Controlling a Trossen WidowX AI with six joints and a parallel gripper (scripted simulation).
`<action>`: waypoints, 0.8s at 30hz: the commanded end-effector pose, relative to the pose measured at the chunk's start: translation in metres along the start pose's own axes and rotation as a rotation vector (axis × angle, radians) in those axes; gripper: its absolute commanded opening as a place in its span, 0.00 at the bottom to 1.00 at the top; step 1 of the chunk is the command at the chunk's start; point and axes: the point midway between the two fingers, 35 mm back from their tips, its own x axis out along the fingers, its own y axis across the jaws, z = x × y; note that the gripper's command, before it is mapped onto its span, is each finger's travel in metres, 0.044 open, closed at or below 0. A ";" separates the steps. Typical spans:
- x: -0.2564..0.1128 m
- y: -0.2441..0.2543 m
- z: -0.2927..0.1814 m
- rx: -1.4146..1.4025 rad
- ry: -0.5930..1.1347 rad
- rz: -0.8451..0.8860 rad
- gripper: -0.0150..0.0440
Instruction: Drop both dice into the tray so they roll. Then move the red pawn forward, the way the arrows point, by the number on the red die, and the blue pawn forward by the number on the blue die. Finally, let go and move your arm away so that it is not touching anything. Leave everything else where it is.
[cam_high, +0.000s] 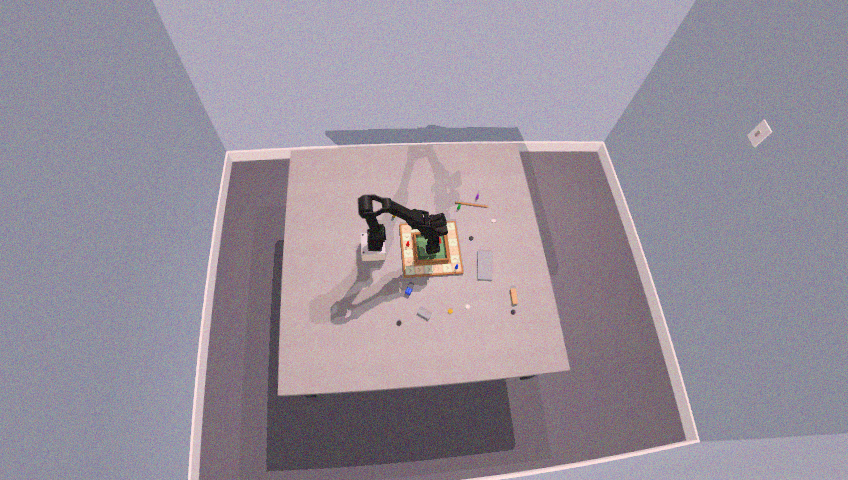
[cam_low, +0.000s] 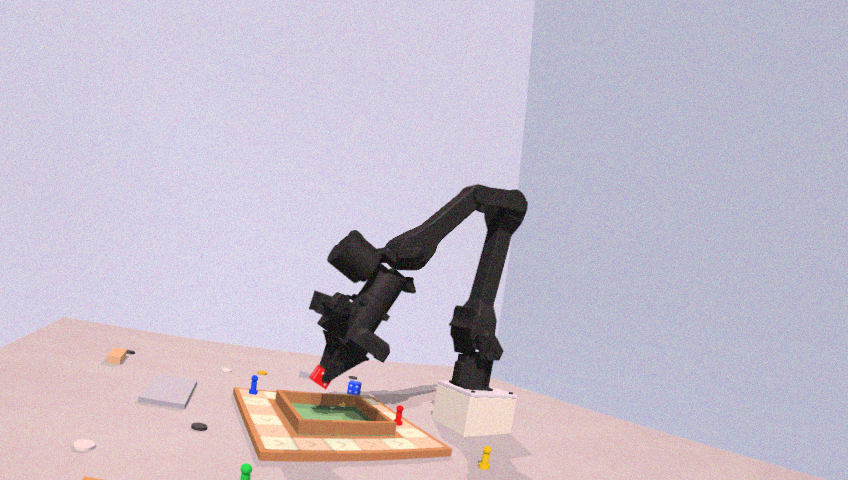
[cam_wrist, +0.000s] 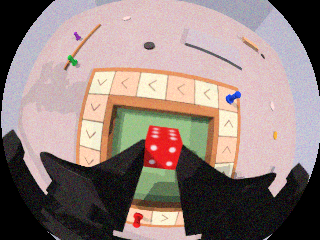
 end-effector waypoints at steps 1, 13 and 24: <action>0.000 -0.001 0.000 -0.007 -0.124 -0.004 0.25; -0.003 0.000 -0.001 -0.005 -0.378 -0.003 0.25; -0.049 -0.003 -0.016 -0.005 -0.376 -0.003 0.25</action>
